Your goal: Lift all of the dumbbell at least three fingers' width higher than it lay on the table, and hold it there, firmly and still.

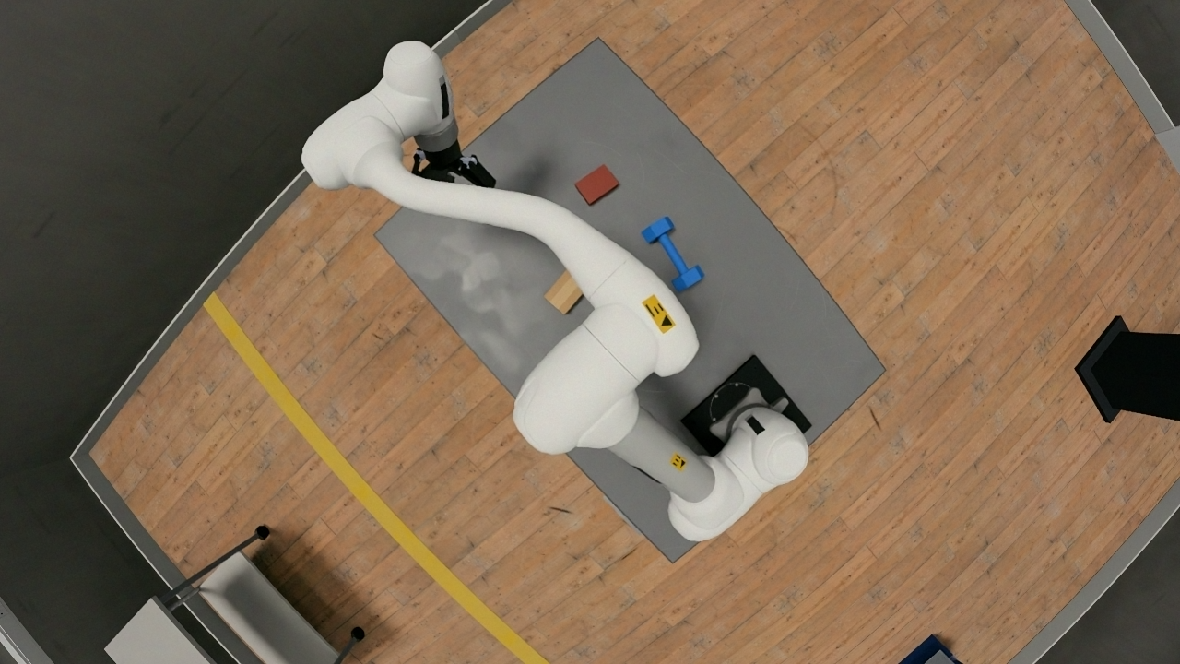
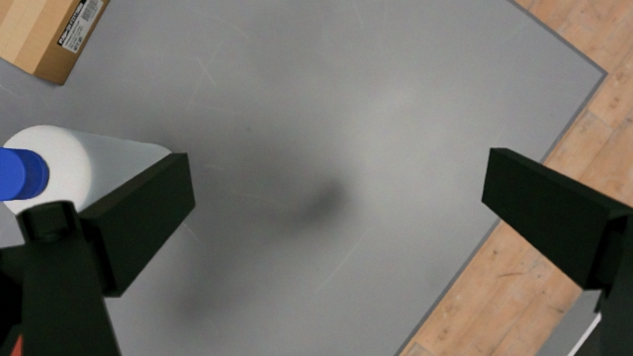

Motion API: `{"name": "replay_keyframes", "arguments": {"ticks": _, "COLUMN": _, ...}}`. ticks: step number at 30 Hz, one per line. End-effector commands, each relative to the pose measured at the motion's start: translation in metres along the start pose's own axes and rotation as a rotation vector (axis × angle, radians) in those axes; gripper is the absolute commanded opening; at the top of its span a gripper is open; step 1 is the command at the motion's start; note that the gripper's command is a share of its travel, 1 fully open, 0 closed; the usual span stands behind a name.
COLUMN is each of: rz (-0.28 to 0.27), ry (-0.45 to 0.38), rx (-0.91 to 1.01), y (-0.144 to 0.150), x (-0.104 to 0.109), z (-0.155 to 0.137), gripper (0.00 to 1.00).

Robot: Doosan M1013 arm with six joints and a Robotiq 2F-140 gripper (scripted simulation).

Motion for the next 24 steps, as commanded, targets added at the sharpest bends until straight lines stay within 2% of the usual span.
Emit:
{"name": "replay_keyframes", "arguments": {"ticks": 1, "rz": -0.002, "ry": -0.001, "rx": 0.001, "y": 0.000, "x": 0.002, "z": 0.001, "gripper": 1.00}}
{"name": "replay_keyframes", "arguments": {"ticks": 9, "rz": -0.003, "ry": -0.012, "rx": -0.070, "y": -0.008, "x": 0.010, "z": 0.004, "gripper": 1.00}}
{"name": "replay_keyframes", "arguments": {"ticks": 17, "rz": -0.014, "ry": -0.056, "rx": -0.363, "y": -0.045, "x": 0.040, "z": 0.020, "gripper": 1.00}}
{"name": "replay_keyframes", "arguments": {"ticks": 19, "rz": -0.014, "ry": -0.056, "rx": -0.363, "y": -0.045, "x": 0.040, "z": 0.020, "gripper": 1.00}}
{"name": "replay_keyframes", "arguments": {"ticks": 24, "rz": -0.029, "ry": -0.087, "rx": -0.575, "y": -0.075, "x": 0.060, "z": 0.033, "gripper": 1.00}}
Point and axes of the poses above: the point where the finger pads meet when closed, its own x axis back along the fingers, its own y axis across the jaws, z = x × y, the point moved 3 cm from there along x, back along the fingers, and after that the axes turned 5 degrees about x, right-handed, at the moved point
